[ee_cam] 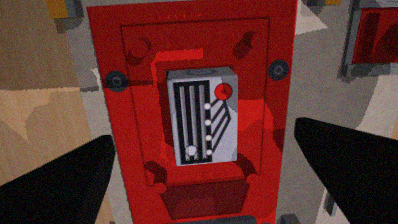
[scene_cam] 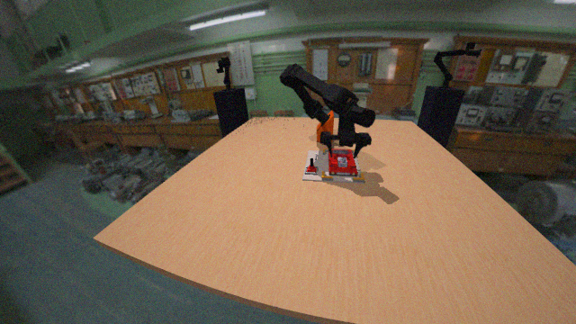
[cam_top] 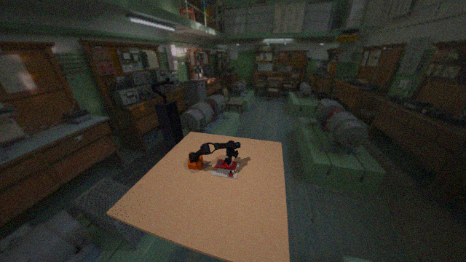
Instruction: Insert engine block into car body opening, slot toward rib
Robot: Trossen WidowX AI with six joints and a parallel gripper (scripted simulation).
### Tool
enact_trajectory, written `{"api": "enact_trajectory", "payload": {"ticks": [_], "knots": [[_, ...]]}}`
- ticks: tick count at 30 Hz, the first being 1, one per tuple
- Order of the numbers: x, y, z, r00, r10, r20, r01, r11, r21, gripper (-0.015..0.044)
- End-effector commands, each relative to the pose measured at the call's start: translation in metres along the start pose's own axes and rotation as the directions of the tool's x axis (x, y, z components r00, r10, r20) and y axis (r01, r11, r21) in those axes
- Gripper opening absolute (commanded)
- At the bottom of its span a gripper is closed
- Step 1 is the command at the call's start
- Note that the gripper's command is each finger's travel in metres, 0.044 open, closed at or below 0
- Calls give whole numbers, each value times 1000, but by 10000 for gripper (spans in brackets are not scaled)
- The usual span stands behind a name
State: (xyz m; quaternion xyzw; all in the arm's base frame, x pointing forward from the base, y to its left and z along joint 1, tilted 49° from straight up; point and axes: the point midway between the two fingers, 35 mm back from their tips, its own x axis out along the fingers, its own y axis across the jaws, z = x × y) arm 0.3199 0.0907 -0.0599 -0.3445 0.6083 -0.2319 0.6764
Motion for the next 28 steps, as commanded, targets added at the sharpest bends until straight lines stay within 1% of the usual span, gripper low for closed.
{"api": "enact_trajectory", "payload": {"ticks": [1, 16, 28], "knots": [[-3, -1, 1, 1000, 6, 2, -6, 1000, 6, 387], [-3, -1, 1, 1000, 6, 2, -6, 1000, 6, 0], [-2, -1, 0, 1000, 4, 1, -4, 1000, 4, 0]]}}
